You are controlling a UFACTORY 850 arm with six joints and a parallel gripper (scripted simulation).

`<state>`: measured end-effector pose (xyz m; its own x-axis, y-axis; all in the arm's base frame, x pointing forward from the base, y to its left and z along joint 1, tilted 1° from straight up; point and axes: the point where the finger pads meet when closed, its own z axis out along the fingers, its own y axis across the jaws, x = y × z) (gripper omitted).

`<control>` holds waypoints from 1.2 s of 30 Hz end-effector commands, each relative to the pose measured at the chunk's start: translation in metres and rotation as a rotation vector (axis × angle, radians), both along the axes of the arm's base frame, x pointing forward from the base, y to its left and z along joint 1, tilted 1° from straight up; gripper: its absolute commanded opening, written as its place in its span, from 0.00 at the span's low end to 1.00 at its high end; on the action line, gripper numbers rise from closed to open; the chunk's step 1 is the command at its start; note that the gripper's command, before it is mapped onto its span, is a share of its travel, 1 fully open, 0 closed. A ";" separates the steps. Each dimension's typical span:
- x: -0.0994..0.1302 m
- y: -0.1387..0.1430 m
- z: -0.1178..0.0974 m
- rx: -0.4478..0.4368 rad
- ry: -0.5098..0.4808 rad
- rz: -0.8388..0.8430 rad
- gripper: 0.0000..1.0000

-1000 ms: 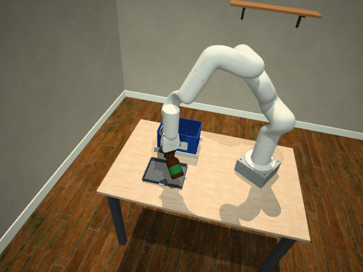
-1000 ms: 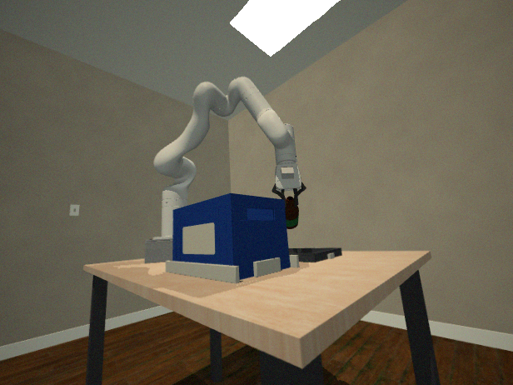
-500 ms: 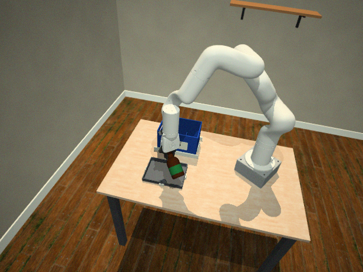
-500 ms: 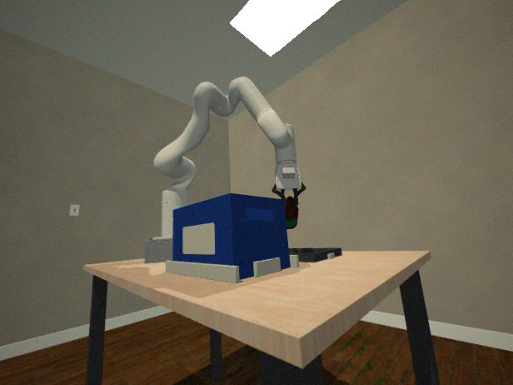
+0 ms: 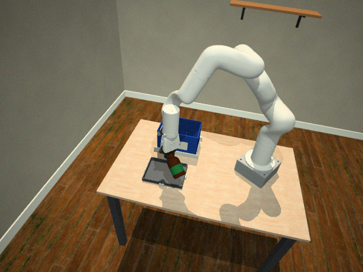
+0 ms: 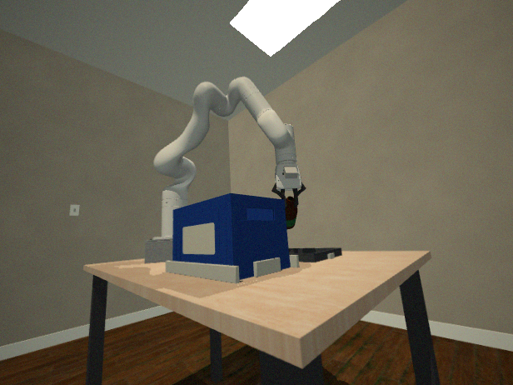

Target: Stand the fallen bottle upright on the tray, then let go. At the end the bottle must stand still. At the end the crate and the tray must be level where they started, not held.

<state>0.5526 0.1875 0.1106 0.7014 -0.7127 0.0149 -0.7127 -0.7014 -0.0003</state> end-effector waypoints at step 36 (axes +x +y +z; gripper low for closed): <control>0.000 -0.002 0.001 -0.048 -0.035 0.006 0.00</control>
<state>0.5515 0.1860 0.1102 0.7058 -0.7057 0.0618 -0.7074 -0.7067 0.0083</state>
